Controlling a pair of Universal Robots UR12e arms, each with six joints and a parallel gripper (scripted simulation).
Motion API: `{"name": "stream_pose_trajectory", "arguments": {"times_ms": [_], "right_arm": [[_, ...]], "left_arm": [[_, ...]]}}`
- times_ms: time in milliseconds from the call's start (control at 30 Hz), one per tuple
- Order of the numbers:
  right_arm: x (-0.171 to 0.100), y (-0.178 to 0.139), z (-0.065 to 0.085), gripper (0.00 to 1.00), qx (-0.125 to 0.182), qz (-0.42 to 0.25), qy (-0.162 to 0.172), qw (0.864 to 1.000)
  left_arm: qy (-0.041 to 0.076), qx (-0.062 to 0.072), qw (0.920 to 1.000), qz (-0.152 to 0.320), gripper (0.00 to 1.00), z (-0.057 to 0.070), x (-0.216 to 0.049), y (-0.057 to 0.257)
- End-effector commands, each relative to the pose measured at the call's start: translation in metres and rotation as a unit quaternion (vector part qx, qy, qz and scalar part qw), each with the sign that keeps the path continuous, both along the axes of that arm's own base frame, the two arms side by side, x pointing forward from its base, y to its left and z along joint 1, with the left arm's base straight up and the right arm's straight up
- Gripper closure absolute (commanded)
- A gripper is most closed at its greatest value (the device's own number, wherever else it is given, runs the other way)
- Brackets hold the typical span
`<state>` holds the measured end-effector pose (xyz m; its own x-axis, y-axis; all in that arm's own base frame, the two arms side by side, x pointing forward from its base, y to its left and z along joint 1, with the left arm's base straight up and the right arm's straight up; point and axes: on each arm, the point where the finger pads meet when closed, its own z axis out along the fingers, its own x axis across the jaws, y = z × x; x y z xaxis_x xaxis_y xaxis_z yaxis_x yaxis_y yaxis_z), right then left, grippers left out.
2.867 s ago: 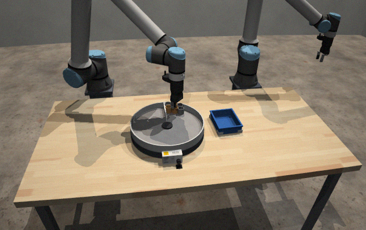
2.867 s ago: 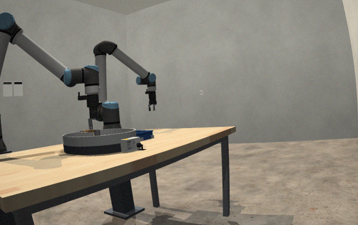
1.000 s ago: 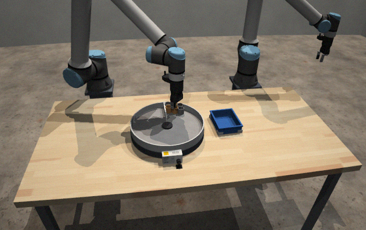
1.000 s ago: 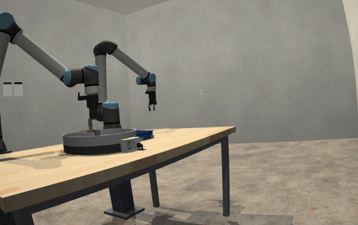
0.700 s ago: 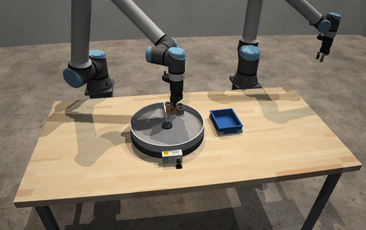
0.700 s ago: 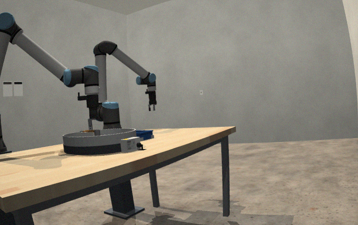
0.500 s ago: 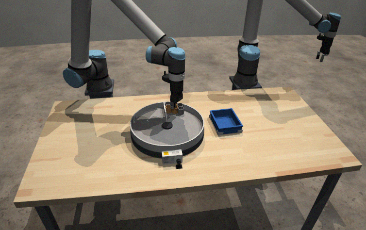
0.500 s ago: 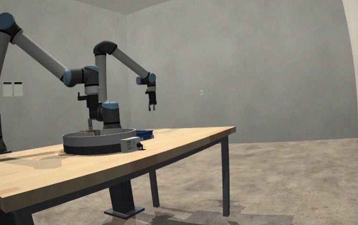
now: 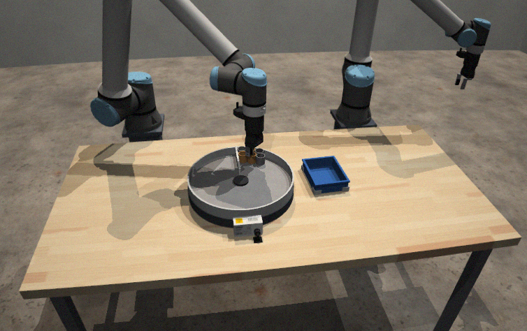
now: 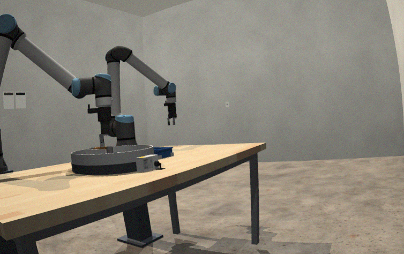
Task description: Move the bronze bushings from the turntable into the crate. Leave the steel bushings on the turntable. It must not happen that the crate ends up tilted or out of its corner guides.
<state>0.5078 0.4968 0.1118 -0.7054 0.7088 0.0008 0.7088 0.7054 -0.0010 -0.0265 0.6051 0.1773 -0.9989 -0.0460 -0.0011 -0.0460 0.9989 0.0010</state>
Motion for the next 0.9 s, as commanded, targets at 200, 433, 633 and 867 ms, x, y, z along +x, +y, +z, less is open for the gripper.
{"name": "stream_pose_trajectory", "arguments": {"times_ms": [200, 433, 633, 867], "right_arm": [[0.0, 0.0, -0.001, 0.64, 0.001, 0.001, 0.0, 1.0], [-0.001, -0.001, -0.012, 0.64, -0.001, 0.001, 0.001, 1.0], [-0.001, -0.001, -0.022, 0.64, -0.001, 0.001, 0.001, 1.0], [0.0, -0.001, -0.025, 0.64, 0.0, 0.001, 0.001, 1.0]], "left_arm": [[0.001, 0.0, 1.0, 0.0, 0.0, 0.0, -0.002, -0.002], [0.001, 0.0, 1.0, 0.0, 0.0, 0.0, -0.002, -0.002], [0.001, 0.0, 1.0, 0.0, 0.0, 0.0, -0.002, -0.002], [0.001, 0.0, 1.0, 0.0, 0.0, 0.0, -0.002, -0.002]]}}
